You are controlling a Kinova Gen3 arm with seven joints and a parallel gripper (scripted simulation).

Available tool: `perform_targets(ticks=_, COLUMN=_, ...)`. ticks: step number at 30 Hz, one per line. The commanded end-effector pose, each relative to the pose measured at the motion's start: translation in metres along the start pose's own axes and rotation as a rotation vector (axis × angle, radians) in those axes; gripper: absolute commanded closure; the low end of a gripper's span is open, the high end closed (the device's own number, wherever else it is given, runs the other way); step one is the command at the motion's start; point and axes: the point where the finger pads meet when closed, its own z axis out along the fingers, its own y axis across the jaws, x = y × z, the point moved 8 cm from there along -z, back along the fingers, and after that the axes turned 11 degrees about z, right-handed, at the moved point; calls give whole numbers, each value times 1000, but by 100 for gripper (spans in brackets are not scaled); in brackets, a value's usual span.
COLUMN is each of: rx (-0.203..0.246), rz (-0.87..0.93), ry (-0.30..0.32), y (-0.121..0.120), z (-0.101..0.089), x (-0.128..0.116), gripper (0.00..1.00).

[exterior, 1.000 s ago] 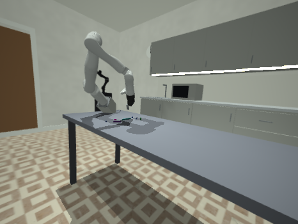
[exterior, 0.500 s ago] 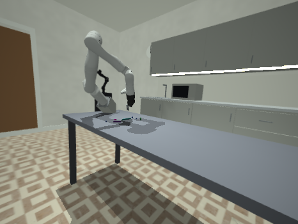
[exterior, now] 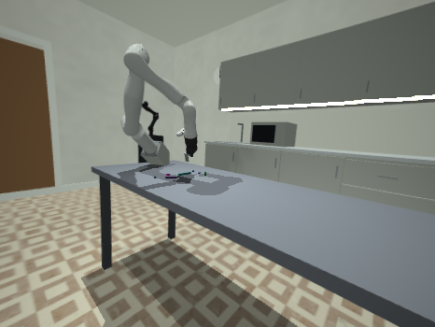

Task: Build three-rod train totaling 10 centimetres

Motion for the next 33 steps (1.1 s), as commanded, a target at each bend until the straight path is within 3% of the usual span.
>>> perform_targets(ticks=1, rx=17, rz=8, ry=-18, y=-1, z=-3, x=-3, gripper=0)
perform_targets(ticks=7, rx=17, rz=8, ry=-18, y=-1, z=-3, x=-3, gripper=0)
perform_targets(ticks=8, rx=43, rz=29, ry=-39, y=-4, z=-4, x=-8, gripper=0)
perform_targets(ticks=16, rx=43, rz=29, ry=-39, y=-4, z=-4, x=-8, gripper=0)
perform_targets(ticks=17, rx=71, rz=50, ry=-60, y=-8, z=-6, x=-13, gripper=0)
perform_targets(ticks=23, rx=71, rz=50, ry=-60, y=-8, z=-6, x=-13, gripper=0)
perform_targets(ticks=24, rx=98, rz=70, ry=-81, y=-11, z=-7, x=-18, gripper=0)
perform_targets(ticks=33, rx=98, rz=70, ry=-81, y=-11, z=-7, x=-18, gripper=0)
